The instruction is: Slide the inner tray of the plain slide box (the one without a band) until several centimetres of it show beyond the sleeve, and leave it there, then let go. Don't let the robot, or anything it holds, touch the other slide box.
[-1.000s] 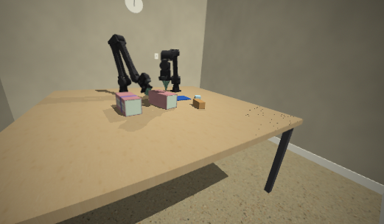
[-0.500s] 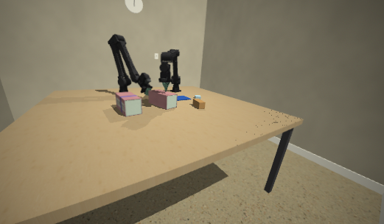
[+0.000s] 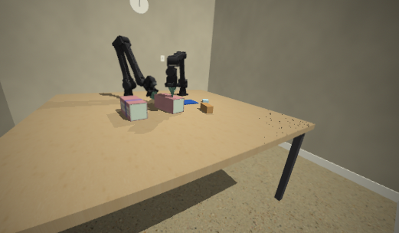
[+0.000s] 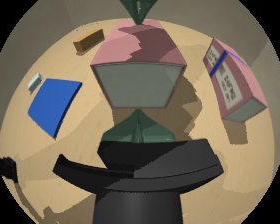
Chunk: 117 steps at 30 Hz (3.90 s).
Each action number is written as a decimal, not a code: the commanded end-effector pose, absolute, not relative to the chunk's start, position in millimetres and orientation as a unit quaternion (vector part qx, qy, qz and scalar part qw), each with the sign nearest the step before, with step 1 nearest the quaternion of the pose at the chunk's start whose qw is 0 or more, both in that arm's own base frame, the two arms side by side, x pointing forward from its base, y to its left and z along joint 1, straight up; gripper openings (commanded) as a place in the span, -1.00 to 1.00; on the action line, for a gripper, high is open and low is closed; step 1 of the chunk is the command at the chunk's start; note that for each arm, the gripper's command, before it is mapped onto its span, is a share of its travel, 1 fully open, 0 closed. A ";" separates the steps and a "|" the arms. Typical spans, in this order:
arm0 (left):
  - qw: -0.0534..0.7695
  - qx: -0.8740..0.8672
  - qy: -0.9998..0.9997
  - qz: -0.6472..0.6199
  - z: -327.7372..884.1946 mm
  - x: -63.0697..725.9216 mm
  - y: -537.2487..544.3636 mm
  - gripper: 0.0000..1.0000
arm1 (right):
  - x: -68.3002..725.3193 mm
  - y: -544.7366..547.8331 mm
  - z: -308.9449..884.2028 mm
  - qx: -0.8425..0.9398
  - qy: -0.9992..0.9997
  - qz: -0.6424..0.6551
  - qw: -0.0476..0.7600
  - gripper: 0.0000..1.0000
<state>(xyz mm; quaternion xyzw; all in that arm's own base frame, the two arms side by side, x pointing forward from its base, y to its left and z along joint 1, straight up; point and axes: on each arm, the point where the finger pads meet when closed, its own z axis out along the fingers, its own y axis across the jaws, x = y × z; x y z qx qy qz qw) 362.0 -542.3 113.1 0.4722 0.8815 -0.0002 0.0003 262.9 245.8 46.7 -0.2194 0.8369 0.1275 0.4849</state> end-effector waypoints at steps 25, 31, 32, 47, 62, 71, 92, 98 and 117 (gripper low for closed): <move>-0.044 0.472 0.880 0.023 58.7 355.2 -533.0 -1.00 | 285.3 264.7 63.5 -0.215 0.824 0.136 0.506 -1.00; -0.052 0.472 0.880 0.028 49.5 353.5 -530.5 -1.00 | 288.7 267.1 64.9 -0.215 0.823 0.137 0.507 -1.00; -0.052 0.472 0.880 0.028 49.5 353.6 -530.5 -1.00 | 289.1 267.2 64.5 -0.215 0.823 0.137 0.507 -1.00; -0.052 0.472 0.880 0.028 49.3 354.2 -531.5 -1.00 | 297.4 271.8 64.9 -0.215 0.823 0.137 0.507 -1.00; -0.052 0.472 0.880 0.028 49.1 354.8 -532.4 -1.00 | 303.7 274.6 63.6 -0.215 0.824 0.137 0.506 -1.00; -0.052 0.472 0.880 0.028 48.9 355.3 -533.1 -1.00 | 311.4 277.4 60.2 -0.220 0.830 0.129 0.497 -1.00; -0.052 0.472 0.880 0.027 48.6 355.6 -534.9 -1.00 | 332.6 291.5 75.1 -0.215 0.823 0.136 0.508 -1.00; -0.052 0.472 0.880 0.027 48.5 355.7 -535.3 -1.00 | 335.3 293.1 75.6 -0.215 0.823 0.136 0.509 -1.00; -0.052 0.472 0.879 0.027 48.3 356.0 -536.9 -1.00 | 345.2 297.9 75.0 -0.215 0.823 0.136 0.508 -1.00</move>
